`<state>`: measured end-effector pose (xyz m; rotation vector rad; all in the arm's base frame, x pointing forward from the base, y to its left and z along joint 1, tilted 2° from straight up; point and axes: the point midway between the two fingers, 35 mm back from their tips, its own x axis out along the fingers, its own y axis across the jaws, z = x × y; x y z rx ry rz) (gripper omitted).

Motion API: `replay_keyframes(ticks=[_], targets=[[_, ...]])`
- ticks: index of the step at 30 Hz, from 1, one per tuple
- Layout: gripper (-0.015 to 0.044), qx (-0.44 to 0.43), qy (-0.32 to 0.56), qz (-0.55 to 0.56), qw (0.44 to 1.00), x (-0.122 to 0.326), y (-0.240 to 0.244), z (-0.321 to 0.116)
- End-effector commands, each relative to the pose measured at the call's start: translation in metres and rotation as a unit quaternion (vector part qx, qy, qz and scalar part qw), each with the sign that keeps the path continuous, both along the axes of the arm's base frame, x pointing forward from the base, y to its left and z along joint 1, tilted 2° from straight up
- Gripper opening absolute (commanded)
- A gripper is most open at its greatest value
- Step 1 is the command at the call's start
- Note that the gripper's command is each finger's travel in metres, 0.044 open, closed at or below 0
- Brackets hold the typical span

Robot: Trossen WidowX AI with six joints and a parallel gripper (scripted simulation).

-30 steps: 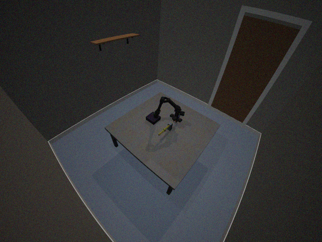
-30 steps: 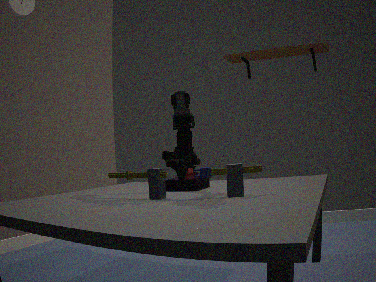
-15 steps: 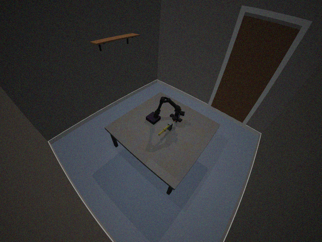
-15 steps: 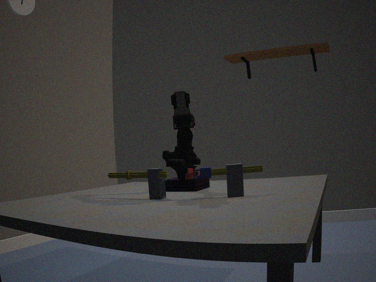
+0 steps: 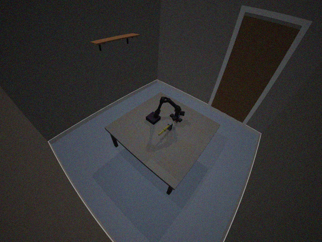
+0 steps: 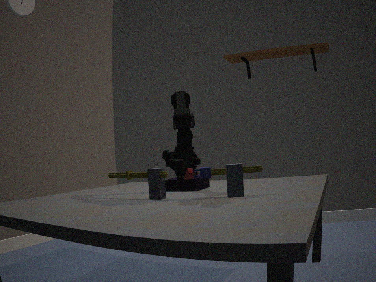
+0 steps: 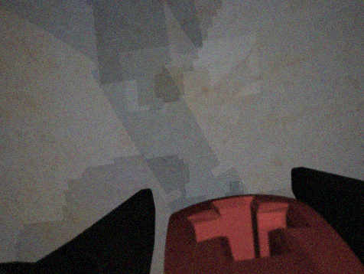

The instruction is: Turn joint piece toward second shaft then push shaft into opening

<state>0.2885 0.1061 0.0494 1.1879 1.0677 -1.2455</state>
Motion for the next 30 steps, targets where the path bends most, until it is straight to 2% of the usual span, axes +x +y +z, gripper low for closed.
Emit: replay_keyframes(ticks=[1, 3, 4, 18, 24, 30], targets=[[0.0383, 0.000, 0.000, 0.001, 1.000, 0.000, 0.000, 0.000], [0.0436, 0.000, 0.000, 0.001, 1.000, 0.000, 0.000, 0.000], [0.0440, 0.000, 0.000, 0.001, 1.000, 0.000, 0.000, 0.000], [0.0440, 0.003, 0.001, 0.001, 1.000, 0.000, 0.000, 0.001], [0.0440, 0.084, -0.003, 0.003, 0.996, -0.002, -0.002, 0.026], [0.0440, 0.093, -0.006, 0.004, 0.996, -0.002, -0.001, 0.029]])
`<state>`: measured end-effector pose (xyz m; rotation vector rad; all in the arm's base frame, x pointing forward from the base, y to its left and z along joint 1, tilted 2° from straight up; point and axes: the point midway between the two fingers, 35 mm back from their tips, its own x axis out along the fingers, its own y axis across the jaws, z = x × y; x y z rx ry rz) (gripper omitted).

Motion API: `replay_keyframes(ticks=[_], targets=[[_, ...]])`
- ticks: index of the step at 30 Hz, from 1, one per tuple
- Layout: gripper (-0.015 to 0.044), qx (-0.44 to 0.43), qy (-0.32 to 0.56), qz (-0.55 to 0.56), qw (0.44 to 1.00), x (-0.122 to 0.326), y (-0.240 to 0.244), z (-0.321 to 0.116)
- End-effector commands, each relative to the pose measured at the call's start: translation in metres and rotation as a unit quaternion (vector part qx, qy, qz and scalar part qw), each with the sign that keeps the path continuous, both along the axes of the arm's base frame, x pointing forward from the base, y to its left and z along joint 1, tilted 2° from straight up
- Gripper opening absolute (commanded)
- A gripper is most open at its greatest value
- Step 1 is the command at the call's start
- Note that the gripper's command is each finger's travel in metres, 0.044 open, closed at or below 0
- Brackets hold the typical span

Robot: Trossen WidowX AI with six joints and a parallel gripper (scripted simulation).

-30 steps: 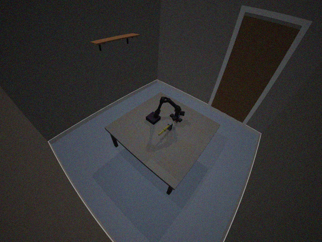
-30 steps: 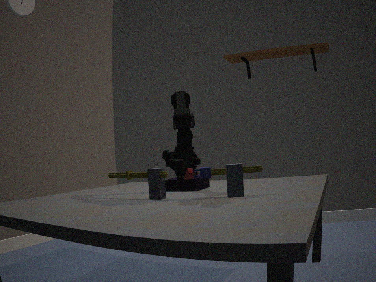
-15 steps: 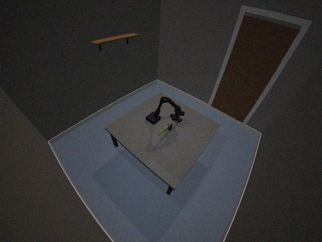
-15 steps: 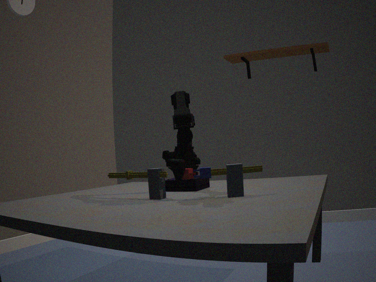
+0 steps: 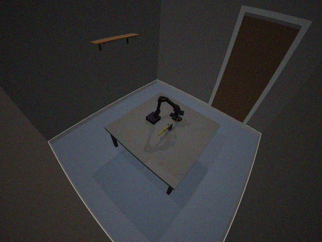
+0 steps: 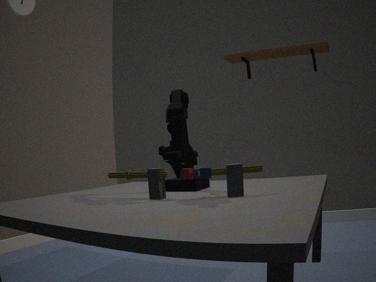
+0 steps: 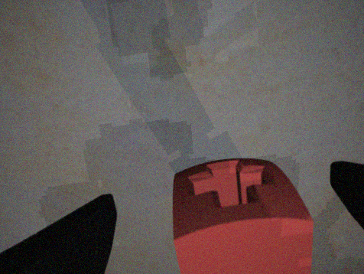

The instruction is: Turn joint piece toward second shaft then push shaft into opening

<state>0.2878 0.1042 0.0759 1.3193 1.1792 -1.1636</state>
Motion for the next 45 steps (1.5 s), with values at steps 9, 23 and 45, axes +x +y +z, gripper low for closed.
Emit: replay_keyframes(ticks=[9, 23, 45], targets=[[0.0440, -0.002, -0.004, 0.098, 0.995, 0.002, 0.003, 0.019], [0.0440, -0.032, -0.014, 0.333, 0.942, 0.004, 0.006, 0.062], [0.0440, -0.068, -0.013, 0.658, 0.750, -0.007, 0.007, 0.129]])
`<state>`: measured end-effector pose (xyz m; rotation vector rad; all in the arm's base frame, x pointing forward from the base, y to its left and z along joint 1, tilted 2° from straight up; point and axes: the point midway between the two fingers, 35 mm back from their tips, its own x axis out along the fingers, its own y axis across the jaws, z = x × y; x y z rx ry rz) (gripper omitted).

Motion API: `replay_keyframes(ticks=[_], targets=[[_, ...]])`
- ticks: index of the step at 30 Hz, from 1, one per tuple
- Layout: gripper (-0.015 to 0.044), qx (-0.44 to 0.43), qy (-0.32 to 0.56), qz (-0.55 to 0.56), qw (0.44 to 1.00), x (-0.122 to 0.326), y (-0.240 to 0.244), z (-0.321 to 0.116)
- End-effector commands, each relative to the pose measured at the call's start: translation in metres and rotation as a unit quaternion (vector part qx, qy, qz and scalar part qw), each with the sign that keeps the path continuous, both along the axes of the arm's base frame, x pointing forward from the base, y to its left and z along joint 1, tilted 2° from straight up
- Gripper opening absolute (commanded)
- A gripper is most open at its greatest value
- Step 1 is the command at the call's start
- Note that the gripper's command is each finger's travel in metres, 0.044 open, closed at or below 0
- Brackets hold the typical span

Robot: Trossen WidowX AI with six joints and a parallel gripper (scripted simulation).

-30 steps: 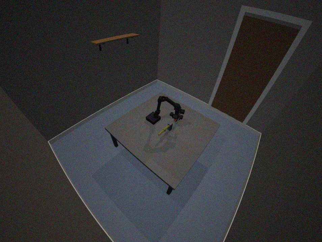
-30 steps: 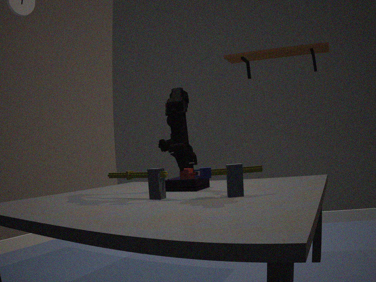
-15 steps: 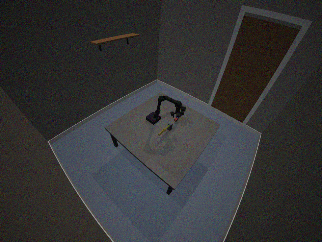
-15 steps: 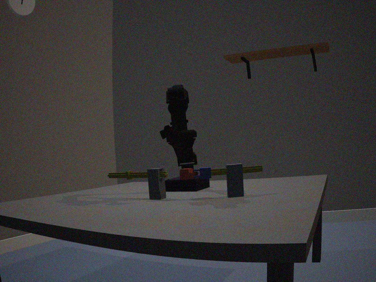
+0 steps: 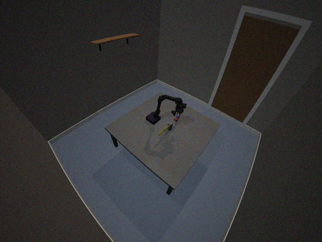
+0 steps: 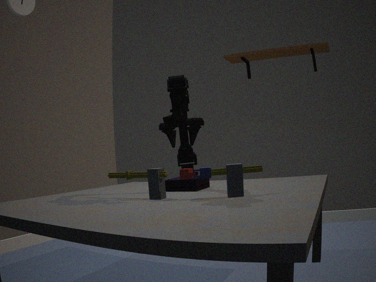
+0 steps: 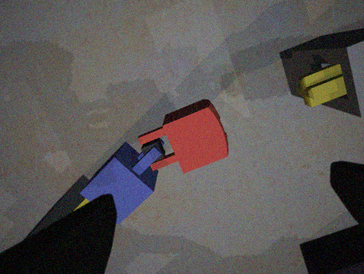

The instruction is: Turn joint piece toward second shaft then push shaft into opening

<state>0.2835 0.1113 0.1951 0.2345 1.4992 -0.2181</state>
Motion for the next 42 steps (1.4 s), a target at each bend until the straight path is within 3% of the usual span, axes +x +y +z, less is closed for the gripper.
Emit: replay_keyframes(ticks=[1, 5, 15, 28, 42], targets=[[0.0440, -0.011, 0.000, 0.074, 0.997, -0.003, 0.000, 0.013], [0.0440, -0.016, 0.001, 0.117, 0.993, -0.006, -0.001, 0.020], [0.0440, -0.009, 0.002, 0.097, 0.995, -0.005, -0.002, 0.018], [0.0440, 0.064, 0.034, -0.109, 0.991, -0.002, -0.029, -0.001], [0.0440, 0.138, 0.072, -0.320, 0.935, -0.002, -0.057, -0.019]])
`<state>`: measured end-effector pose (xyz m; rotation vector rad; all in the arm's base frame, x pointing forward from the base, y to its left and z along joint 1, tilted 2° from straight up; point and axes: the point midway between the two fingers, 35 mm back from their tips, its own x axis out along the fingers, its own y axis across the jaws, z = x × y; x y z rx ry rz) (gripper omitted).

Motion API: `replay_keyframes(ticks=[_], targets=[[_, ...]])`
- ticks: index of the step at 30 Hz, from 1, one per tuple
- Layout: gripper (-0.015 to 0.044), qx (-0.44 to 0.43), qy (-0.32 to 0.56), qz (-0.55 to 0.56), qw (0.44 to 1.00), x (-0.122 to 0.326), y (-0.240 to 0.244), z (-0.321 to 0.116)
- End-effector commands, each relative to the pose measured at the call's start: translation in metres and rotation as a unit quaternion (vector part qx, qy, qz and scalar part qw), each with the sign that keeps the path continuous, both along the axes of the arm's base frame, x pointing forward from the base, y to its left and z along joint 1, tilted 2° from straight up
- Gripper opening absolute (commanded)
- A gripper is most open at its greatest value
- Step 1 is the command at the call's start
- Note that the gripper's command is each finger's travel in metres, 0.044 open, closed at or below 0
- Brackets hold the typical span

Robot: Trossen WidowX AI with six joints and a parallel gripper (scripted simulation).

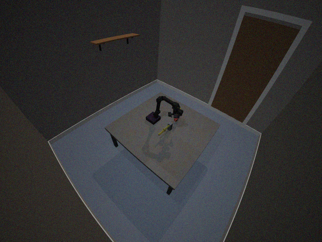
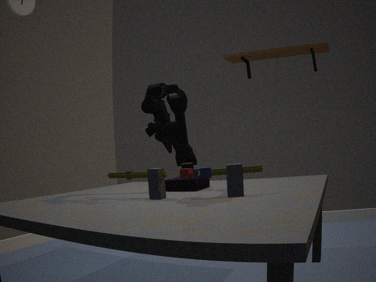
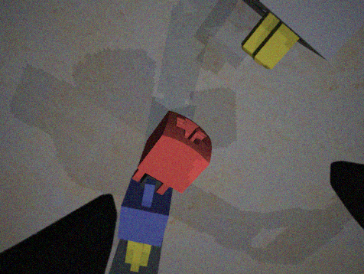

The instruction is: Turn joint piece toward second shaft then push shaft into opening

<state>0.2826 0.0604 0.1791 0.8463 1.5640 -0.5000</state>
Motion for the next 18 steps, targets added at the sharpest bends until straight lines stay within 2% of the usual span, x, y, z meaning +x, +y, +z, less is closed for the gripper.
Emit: replay_keyframes(ticks=[1, 18], targets=[[0.0440, 0.024, 0.013, -0.065, 0.998, -0.001, -0.008, -0.004], [0.0440, 0.118, 0.078, -0.316, 0.938, -0.005, -0.040, -0.021]])
